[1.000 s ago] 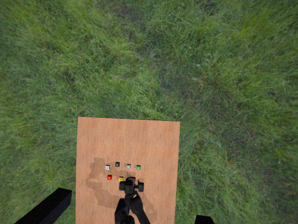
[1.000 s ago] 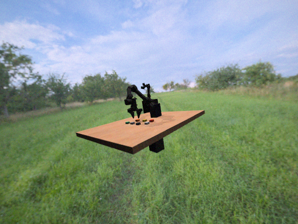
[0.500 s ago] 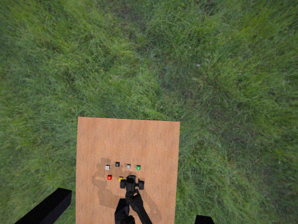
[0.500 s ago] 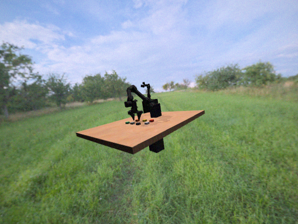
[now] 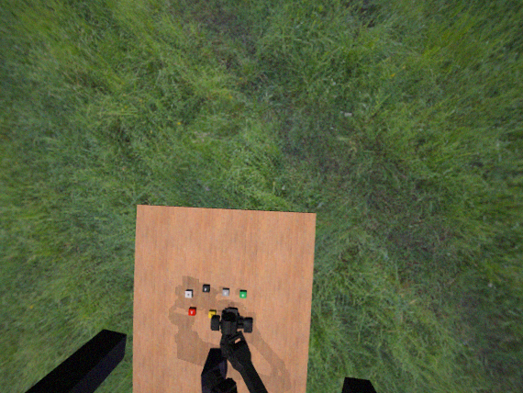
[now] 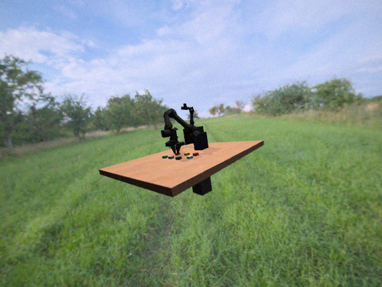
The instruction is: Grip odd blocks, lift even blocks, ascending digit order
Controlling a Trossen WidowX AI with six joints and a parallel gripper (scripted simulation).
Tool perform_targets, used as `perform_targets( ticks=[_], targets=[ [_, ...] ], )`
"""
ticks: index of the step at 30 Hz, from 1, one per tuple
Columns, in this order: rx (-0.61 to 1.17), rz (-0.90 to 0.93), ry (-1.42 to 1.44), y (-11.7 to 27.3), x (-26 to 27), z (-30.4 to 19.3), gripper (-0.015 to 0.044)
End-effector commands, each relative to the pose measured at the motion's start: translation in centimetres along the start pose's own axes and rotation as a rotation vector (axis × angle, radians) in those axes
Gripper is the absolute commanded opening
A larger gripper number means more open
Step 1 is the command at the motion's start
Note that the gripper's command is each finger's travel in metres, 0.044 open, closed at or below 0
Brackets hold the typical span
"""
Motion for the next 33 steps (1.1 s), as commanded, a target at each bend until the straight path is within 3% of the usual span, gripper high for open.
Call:
perform_targets(
  ticks=[1, 10, 21, 33],
  targets=[
    [0.003, -0.005, 0.007, -0.1, 0.0, -0.2, 0.012],
    [0.003, -0.005, 0.007, -0.1, 0.0, -0.2, 0.012],
    [0.003, -0.005, 0.007, -0.1, 0.0, -0.2, 0.04],
    [0.003, -0.003, 0.007, 3.5, 0.0, -0.1, 0.04]
  ],
)
Point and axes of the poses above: the point midway between the two fingers, 35 mm back from their tips, its own y axis back along the fingers, its own x axis across the jaws, z = x × y, the point moved 2 cm from there along y, back along the fingers, and after that the axes turned 2 degrees about y, right-handed, at the moved point
